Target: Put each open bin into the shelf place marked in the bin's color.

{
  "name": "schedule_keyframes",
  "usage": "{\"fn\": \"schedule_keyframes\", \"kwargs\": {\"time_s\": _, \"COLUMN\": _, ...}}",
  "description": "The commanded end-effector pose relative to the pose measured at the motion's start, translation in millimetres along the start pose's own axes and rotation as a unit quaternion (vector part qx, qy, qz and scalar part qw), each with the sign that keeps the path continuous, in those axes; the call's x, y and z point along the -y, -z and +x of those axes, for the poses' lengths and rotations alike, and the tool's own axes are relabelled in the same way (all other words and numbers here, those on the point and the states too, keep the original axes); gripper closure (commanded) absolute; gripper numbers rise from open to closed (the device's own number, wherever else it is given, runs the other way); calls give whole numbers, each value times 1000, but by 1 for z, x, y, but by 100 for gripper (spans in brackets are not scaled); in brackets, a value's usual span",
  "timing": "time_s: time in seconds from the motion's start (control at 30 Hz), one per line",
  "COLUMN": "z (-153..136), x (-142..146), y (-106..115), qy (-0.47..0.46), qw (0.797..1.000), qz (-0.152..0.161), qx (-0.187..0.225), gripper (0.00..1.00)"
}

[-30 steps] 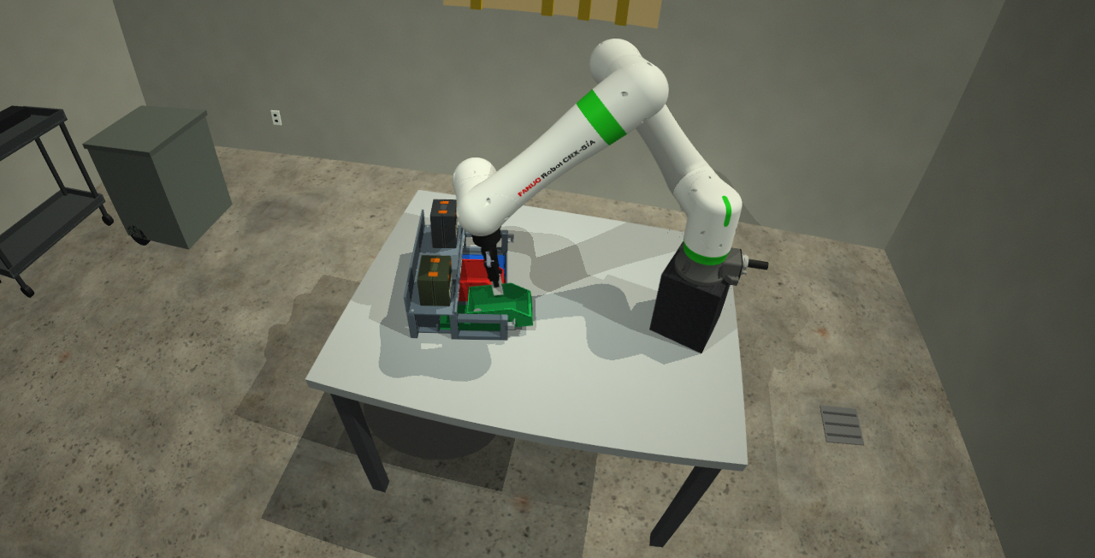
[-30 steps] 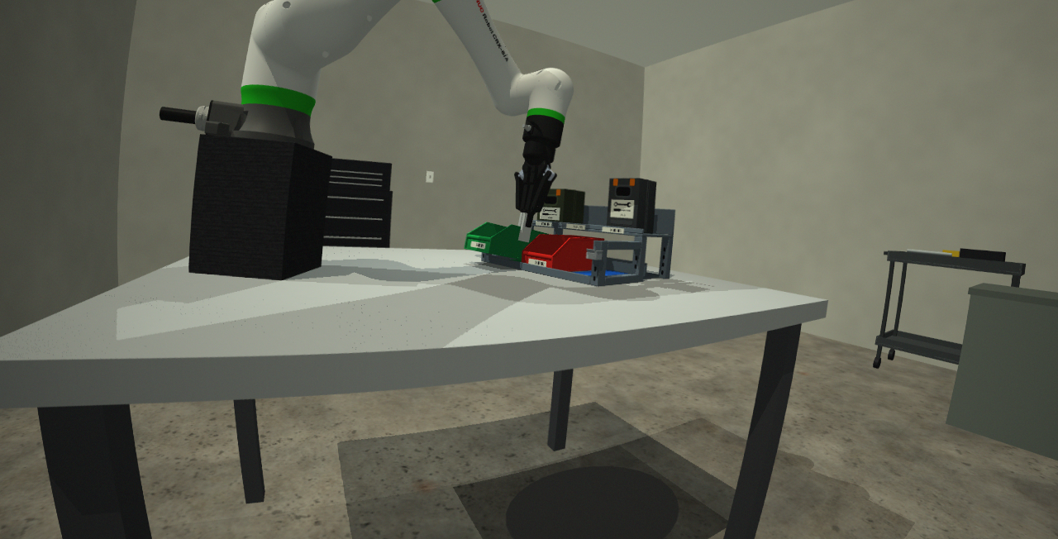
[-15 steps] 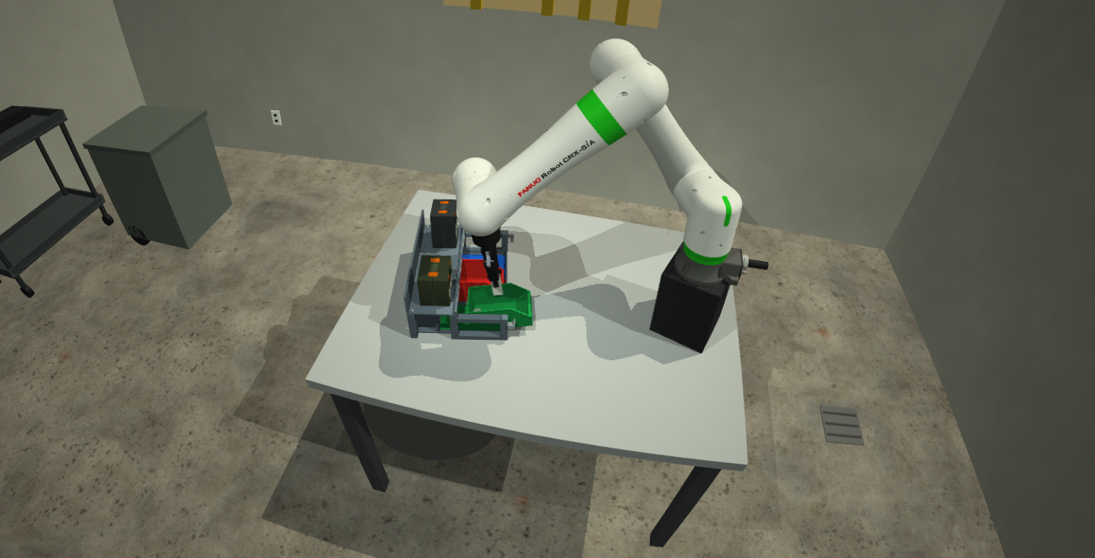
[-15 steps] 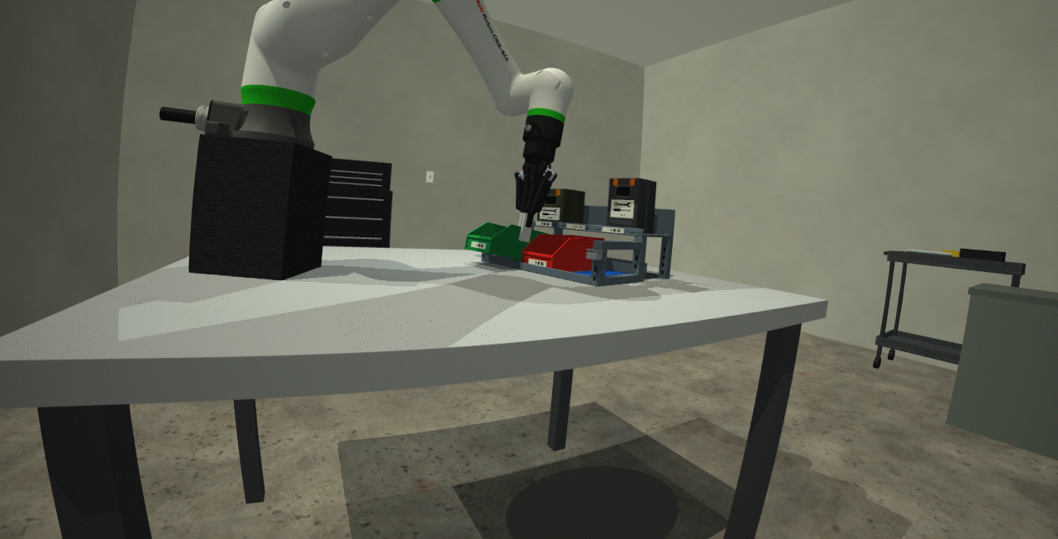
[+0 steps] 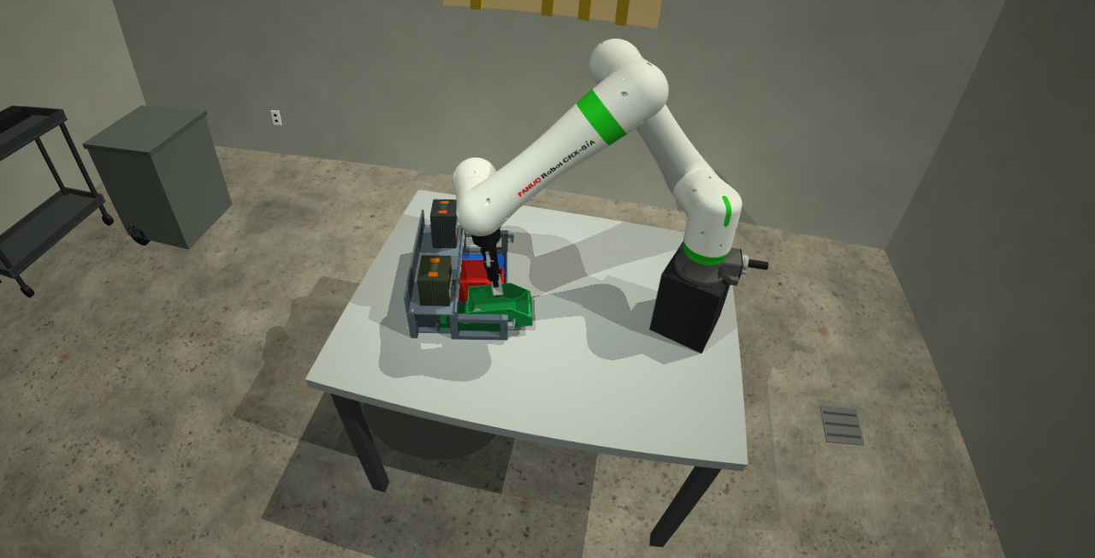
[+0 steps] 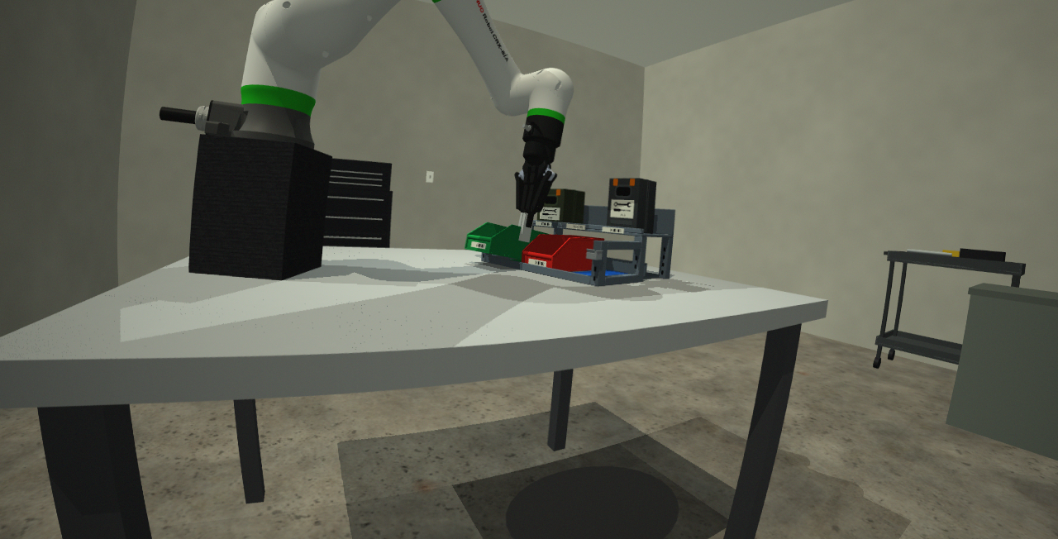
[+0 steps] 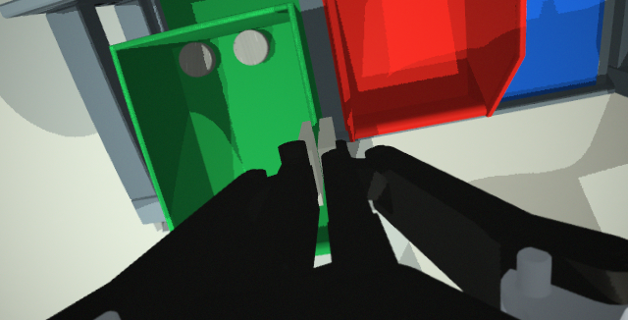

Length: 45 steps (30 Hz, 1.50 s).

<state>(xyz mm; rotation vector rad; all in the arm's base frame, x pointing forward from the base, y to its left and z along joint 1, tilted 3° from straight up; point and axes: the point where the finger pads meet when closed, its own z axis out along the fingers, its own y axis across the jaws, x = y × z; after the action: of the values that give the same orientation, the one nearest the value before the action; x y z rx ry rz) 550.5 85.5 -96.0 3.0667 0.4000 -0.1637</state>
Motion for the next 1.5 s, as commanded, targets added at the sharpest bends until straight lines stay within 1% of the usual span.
{"fn": "schedule_keyframes", "kwargs": {"time_s": 0.0, "z": 0, "x": 0, "y": 0, "qy": 0, "qw": 1000, "qz": 0, "qx": 0, "gripper": 100}}
{"fn": "schedule_keyframes", "kwargs": {"time_s": 1.47, "z": 18, "x": 0, "y": 1, "qy": 0, "qw": 1000, "qz": 0, "qx": -14, "gripper": 100}}
